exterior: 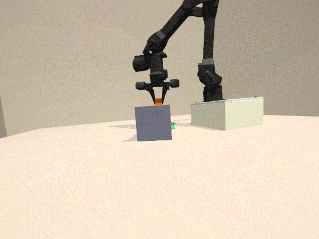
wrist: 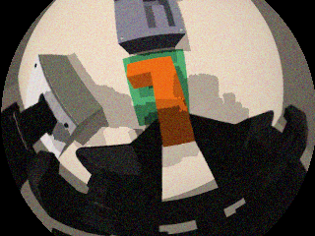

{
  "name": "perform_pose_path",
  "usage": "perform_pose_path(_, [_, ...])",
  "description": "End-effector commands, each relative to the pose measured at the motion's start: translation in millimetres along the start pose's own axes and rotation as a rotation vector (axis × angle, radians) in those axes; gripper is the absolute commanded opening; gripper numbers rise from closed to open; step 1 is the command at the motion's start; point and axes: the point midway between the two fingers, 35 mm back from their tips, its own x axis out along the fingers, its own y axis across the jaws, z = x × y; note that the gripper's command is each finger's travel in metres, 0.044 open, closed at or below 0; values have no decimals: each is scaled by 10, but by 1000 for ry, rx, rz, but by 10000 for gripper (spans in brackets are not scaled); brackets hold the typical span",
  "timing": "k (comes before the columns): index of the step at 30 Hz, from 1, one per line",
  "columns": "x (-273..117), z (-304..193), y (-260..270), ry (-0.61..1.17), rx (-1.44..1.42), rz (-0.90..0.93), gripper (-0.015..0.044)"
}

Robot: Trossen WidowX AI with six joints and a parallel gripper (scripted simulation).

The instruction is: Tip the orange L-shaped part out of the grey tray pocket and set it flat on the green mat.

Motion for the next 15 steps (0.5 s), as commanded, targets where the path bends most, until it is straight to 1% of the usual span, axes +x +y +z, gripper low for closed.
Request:
perform_pose_path(1, [88,14,34,-7,-5,12,0])
perform_pose_path(15, [301,16,41,-7,-5,12,0])
